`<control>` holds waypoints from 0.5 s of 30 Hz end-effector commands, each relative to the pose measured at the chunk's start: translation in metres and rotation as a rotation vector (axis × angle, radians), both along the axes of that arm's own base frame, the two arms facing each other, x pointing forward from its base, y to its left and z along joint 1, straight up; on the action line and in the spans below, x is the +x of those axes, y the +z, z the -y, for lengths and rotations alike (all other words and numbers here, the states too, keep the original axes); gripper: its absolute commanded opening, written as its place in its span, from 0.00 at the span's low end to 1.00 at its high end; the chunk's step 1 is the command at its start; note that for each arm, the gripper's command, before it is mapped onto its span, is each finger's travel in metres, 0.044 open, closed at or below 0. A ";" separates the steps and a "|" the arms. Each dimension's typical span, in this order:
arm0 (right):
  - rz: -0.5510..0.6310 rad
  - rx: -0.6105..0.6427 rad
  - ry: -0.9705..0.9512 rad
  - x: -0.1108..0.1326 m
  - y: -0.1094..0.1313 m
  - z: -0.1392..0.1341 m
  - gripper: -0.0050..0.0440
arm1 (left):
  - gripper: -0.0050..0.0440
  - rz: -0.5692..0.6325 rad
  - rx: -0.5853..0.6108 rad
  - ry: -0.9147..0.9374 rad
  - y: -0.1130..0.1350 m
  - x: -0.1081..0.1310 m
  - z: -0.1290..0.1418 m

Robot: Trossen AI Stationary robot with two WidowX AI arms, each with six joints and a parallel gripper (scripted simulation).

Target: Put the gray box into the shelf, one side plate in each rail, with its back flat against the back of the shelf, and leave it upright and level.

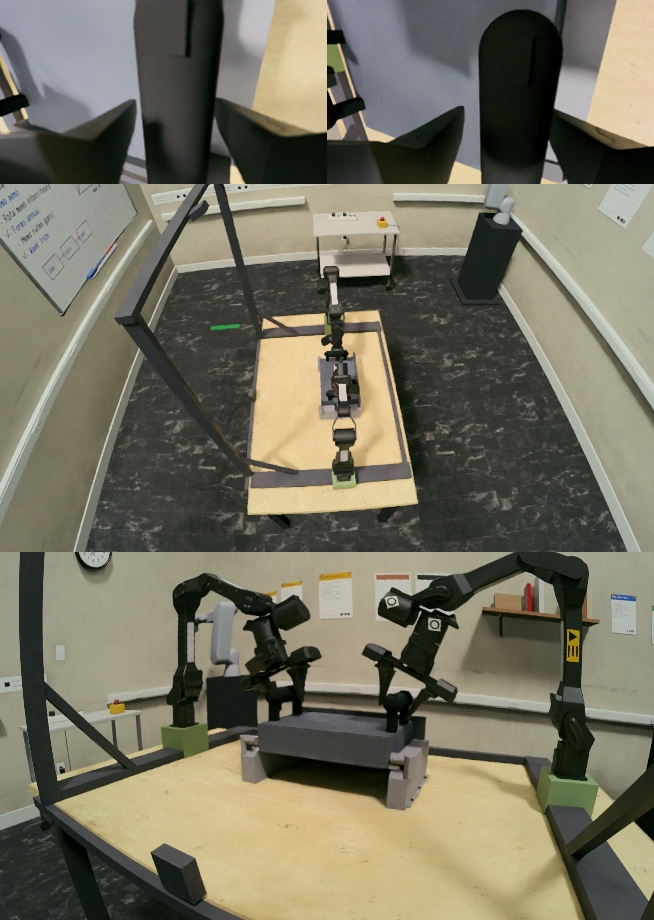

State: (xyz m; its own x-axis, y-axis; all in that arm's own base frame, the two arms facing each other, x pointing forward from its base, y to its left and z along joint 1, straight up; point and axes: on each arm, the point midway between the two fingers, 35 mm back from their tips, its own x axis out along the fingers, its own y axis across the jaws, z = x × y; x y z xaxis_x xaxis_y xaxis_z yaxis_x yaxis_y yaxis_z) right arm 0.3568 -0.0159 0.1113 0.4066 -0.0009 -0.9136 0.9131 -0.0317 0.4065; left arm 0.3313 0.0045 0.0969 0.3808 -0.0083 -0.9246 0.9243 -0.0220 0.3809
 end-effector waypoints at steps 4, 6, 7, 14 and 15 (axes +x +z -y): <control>0.062 -0.005 0.005 0.000 0.033 0.000 0.96 | 0.96 0.078 0.005 0.003 0.037 0.002 -0.003; 0.061 -0.005 0.005 -0.002 0.037 0.000 1.00 | 1.00 0.078 0.005 0.003 0.041 0.001 -0.003; 0.061 -0.005 0.005 -0.004 0.041 0.000 1.00 | 1.00 0.078 0.005 0.003 0.045 -0.002 -0.003; 0.060 -0.005 0.004 -0.019 0.073 0.000 1.00 | 1.00 0.076 0.005 0.003 0.077 -0.017 -0.003; 0.060 -0.005 0.004 -0.019 0.073 0.000 1.00 | 1.00 0.076 0.005 0.003 0.077 -0.017 -0.003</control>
